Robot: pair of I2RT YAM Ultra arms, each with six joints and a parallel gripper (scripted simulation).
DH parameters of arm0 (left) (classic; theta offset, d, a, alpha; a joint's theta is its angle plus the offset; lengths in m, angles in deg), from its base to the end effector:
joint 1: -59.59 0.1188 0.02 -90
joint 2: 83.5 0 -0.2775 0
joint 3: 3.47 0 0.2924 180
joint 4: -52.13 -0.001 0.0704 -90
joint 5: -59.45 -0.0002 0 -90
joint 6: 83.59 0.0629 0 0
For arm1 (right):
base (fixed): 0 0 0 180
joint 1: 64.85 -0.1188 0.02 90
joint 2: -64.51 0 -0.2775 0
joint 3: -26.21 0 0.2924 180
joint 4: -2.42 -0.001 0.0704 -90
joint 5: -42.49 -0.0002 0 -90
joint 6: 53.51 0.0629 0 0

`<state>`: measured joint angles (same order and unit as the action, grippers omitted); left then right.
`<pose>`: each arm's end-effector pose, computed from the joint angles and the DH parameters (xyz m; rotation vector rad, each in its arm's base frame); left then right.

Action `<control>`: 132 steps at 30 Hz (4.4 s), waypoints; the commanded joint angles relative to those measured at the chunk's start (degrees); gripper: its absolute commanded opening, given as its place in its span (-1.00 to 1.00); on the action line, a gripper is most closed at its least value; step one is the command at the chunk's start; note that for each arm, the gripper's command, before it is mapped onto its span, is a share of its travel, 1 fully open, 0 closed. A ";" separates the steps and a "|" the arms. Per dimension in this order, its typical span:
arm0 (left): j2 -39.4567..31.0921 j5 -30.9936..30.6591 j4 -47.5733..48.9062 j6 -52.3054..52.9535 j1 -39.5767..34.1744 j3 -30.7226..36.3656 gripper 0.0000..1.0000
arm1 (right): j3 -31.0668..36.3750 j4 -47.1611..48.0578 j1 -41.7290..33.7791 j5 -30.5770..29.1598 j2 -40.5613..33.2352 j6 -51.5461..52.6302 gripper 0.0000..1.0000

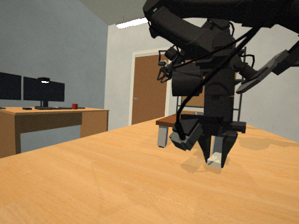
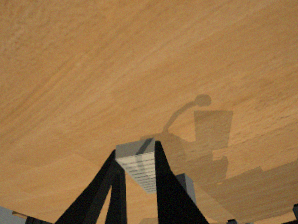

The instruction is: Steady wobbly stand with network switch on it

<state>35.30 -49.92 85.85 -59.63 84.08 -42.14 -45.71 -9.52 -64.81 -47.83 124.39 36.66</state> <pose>0.2750 0.1034 -0.0202 -1.6199 1.8399 -0.7371 0.3000 0.0004 0.4199 0.0073 1.5690 -0.0026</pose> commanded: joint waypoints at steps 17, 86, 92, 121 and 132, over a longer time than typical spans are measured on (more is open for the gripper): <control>13.30 5.29 20.44 -22.11 -2.98 0.48 -1.00 | -0.99 -0.31 0.41 0.55 -1.16 -0.47 1.00; 5.17 2.05 16.19 -19.28 0.03 8.95 -0.16 | -0.99 -0.31 0.41 0.55 -1.16 -0.47 1.00; -0.81 0.75 13.05 -17.79 1.92 12.34 -0.16 | -0.99 -0.31 0.41 0.55 -1.16 -0.47 1.00; -19.13 8.35 -7.88 12.97 -7.18 -3.84 -0.16 | 0.85 -4.36 -0.57 -0.17 2.72 -0.34 -1.00; -24.47 9.57 -11.47 17.31 -9.48 -8.15 -0.16 | -0.81 -13.54 -1.95 -1.59 14.46 -0.70 -1.00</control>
<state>12.09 -41.88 76.50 -44.57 74.99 -48.75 -45.29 -18.00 -65.88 -48.46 136.26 36.40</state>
